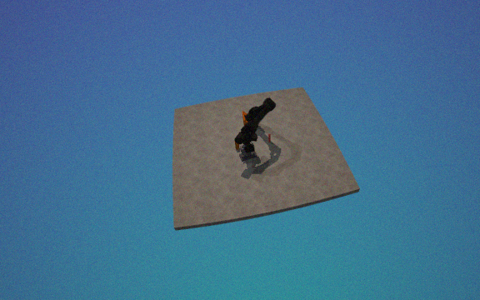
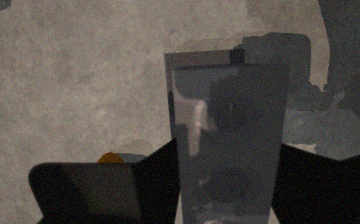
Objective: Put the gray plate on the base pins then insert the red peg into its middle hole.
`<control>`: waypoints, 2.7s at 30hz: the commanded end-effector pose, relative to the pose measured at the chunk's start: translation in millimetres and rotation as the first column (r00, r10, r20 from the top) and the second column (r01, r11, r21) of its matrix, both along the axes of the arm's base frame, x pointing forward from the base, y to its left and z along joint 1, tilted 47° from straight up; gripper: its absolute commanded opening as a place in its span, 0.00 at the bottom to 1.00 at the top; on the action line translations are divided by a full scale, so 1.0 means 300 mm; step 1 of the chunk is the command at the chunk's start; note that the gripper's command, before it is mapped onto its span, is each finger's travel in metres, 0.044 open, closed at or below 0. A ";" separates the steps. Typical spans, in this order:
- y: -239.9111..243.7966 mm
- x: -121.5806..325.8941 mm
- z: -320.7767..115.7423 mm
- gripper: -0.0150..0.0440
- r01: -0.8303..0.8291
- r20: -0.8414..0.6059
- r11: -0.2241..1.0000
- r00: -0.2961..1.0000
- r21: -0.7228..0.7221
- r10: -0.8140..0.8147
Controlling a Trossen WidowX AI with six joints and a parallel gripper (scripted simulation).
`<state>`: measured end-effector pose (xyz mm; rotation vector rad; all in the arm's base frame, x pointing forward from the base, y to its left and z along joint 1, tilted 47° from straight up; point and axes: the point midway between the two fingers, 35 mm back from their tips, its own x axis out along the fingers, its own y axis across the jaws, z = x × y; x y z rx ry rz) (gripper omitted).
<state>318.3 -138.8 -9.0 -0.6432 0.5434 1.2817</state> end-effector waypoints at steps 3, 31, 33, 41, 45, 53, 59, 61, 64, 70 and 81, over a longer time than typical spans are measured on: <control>-0.002 -0.001 -0.007 0.25 -0.003 0.002 1.000 1.000 -0.004 0.003; 0.079 0.025 -0.087 0.25 -0.007 0.004 1.000 1.000 -0.007 0.007; 0.079 0.025 -0.087 0.25 -0.007 0.004 1.000 1.000 -0.007 0.007; 0.079 0.025 -0.087 0.43 -0.007 0.004 1.000 1.000 -0.007 0.007; 0.079 0.025 -0.087 0.61 -0.007 0.004 1.000 1.000 -0.007 0.007; 0.079 0.025 -0.087 0.97 -0.007 0.004 1.000 1.000 -0.007 0.007; 0.073 0.025 -0.082 1.00 -0.007 0.004 1.000 1.000 -0.007 0.007; 0.025 0.021 -0.044 1.00 -0.005 0.003 1.000 1.000 -0.009 0.005; -0.084 -0.004 0.056 1.00 -0.003 0.001 1.000 1.000 -0.011 0.003; -0.200 -0.044 0.178 1.00 -0.003 0.000 1.000 1.000 -0.006 0.003; -0.128 -0.059 0.276 1.00 0.287 -0.285 0.957 0.921 0.034 -0.266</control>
